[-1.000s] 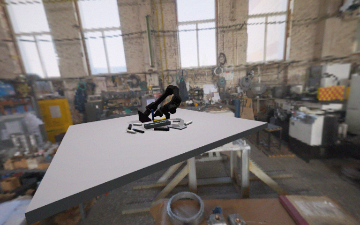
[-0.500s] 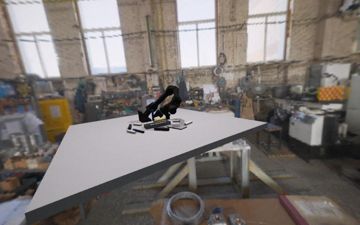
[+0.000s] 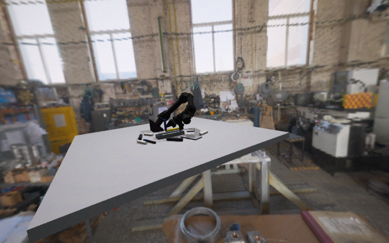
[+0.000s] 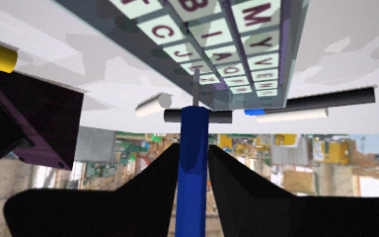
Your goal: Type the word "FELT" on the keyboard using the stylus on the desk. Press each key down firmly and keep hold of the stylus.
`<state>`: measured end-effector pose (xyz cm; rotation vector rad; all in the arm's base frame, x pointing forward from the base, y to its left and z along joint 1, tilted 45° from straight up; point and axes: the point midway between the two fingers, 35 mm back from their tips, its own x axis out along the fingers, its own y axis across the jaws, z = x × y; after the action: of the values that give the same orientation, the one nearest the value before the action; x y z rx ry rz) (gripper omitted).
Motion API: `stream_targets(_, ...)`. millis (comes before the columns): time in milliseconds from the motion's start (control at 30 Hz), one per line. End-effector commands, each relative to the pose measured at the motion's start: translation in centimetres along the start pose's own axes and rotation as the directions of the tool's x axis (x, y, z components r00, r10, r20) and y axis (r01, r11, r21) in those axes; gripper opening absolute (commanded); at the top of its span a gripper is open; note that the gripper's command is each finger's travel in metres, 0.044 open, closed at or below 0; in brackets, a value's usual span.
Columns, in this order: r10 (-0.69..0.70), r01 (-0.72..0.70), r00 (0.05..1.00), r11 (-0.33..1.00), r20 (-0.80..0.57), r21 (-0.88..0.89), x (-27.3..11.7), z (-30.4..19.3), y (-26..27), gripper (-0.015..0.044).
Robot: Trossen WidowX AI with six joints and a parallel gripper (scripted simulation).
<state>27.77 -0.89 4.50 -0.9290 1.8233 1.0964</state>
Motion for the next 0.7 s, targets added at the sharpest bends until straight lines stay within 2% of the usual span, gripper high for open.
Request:
stream_targets(0, 0.001, -0.001, 1.000, 1.000, 0.002, 0.003, 0.1, 0.3, 0.0, 0.0081)
stream_targets(500, 0.001, -0.001, 1.000, 1.000, 0.002, 0.003, 0.1, 0.3, 0.0, 0.0081)
stream_targets(667, 0.000, 0.000, 1.000, 1.000, 0.002, 0.003, -0.7, -1.1, 0.0, 0.0081)
